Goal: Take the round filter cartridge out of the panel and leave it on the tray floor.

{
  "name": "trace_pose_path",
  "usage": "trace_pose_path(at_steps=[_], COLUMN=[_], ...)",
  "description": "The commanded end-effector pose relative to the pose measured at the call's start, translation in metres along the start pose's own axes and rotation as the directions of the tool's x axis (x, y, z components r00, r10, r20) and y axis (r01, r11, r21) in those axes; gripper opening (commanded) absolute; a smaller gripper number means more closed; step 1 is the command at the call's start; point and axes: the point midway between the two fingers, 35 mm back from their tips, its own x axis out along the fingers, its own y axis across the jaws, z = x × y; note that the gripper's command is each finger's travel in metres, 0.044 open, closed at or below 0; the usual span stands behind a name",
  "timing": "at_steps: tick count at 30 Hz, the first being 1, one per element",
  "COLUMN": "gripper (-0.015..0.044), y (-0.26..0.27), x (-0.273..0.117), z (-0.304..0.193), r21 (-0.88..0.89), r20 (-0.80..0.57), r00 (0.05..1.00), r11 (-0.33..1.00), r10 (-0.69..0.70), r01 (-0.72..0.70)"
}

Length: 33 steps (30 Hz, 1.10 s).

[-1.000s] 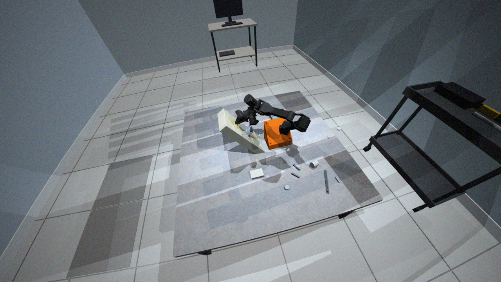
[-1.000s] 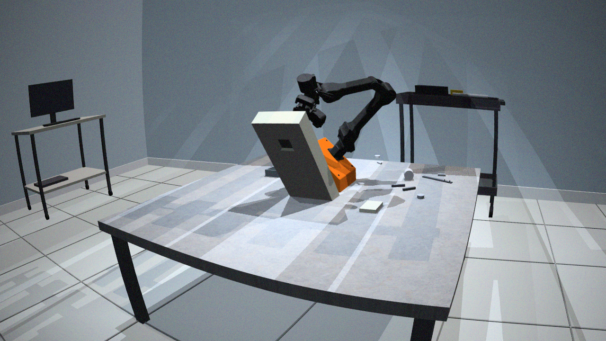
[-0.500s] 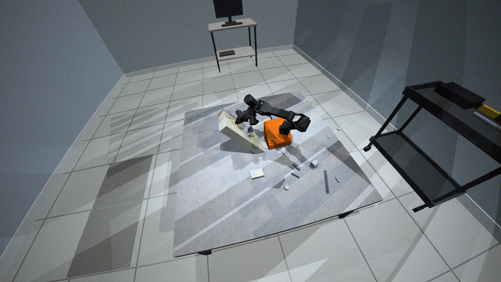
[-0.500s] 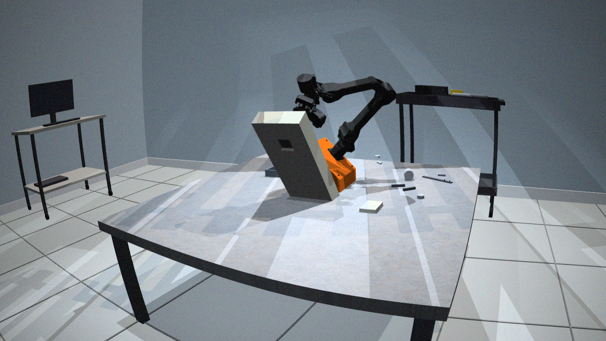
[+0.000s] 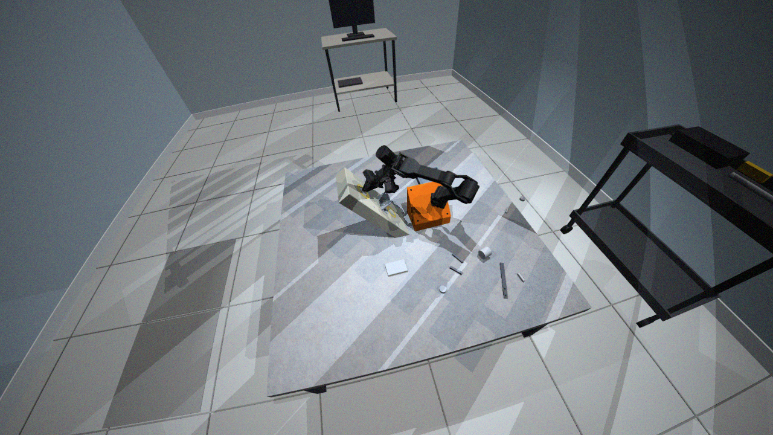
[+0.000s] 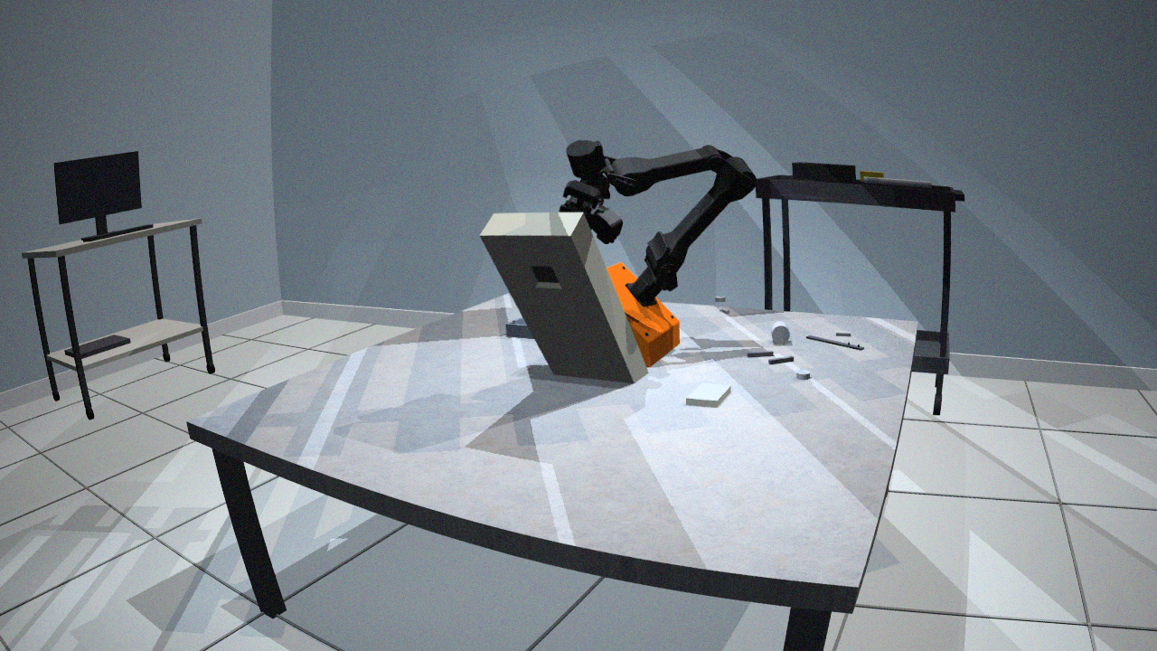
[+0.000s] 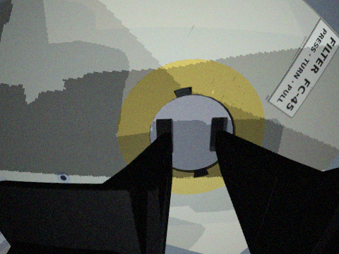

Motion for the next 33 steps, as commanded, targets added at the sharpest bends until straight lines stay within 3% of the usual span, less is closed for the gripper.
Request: trace_pose_path(at_steps=[1, 33], gripper=[0.0113, 0.0113], y=[-0.0014, 0.0023], x=[0.0001, 0.0031], z=[-0.0010, 0.0000], r21=[0.004, 0.004], r20=[-0.003, -0.003], r00=[1.000, 1.000], r11=[1.000, 1.000], r10=[0.001, 0.001], r01=[-0.001, -0.001])
